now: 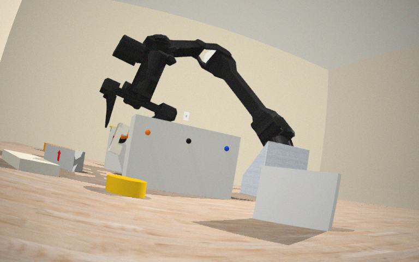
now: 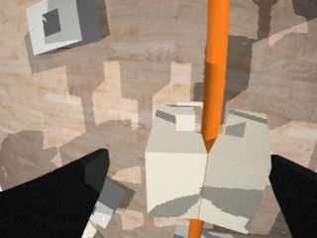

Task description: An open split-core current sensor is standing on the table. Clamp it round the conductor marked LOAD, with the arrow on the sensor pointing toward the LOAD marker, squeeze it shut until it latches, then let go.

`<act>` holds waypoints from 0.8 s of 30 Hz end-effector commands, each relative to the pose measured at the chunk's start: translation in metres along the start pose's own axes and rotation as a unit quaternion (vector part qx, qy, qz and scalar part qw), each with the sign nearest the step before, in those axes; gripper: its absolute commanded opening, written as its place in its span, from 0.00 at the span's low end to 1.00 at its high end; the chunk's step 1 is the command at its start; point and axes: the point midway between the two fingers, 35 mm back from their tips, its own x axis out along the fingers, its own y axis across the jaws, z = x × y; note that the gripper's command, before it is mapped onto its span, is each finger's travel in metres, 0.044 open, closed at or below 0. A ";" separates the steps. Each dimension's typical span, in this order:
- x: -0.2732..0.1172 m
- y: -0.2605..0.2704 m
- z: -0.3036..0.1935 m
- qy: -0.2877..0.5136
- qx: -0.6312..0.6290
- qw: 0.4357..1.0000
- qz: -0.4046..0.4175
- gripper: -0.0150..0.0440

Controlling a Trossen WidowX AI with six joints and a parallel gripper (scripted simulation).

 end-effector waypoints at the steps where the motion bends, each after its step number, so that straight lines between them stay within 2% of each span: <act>1: 0.006 -0.003 0.001 -0.003 -0.004 1.000 0.000 1.00; 13: 0.025 -0.003 0.000 -0.002 -0.004 1.000 0.009 1.00; 24: 0.034 0.003 -0.001 -0.003 -0.004 0.997 0.078 1.00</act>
